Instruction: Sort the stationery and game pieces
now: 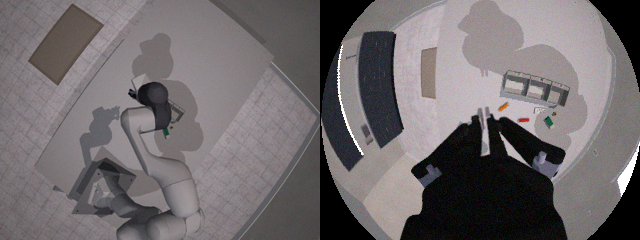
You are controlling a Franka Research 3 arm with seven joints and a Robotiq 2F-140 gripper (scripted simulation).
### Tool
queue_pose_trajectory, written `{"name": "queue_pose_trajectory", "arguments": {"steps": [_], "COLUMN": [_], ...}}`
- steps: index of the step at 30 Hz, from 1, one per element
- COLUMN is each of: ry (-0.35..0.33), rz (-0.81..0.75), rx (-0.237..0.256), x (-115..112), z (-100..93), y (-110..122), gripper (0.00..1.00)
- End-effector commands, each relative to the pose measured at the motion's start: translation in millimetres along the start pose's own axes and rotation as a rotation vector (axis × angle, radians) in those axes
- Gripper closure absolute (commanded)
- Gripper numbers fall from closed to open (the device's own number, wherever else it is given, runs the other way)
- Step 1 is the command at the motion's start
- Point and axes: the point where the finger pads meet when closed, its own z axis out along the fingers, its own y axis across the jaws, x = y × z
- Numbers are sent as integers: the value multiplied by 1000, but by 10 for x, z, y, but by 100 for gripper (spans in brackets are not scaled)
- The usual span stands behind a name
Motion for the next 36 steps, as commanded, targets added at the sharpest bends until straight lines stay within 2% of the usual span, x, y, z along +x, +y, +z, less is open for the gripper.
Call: {"name": "queue_pose_trajectory", "arguments": {"steps": [1, 3, 5, 8, 10, 13, 15, 17, 19, 21, 23, 36], "ry": [14, 25, 25, 25, 41, 41, 62, 62, 62, 86, 89, 89], "rz": [94, 152, 152, 152, 210, 210, 267, 268, 268, 321, 328, 328], "rx": [-23, -72, -72, -72, -123, -123, -174, -175, -175, -224, -227, -227], "x": [-93, -190, -286, -290, -388, -492, -592, -692, -698, -800, -902, -908], "z": [-48, -69, -90, -90, -108, -126, -140, -154, -155, -166, -177, -178], "y": [174, 309, 443, 449, 582, 723, 855, 987, 994, 1126, 1257, 1264], "gripper": [95, 95, 95, 95, 95, 95, 95, 95, 95, 95, 95, 95]}}
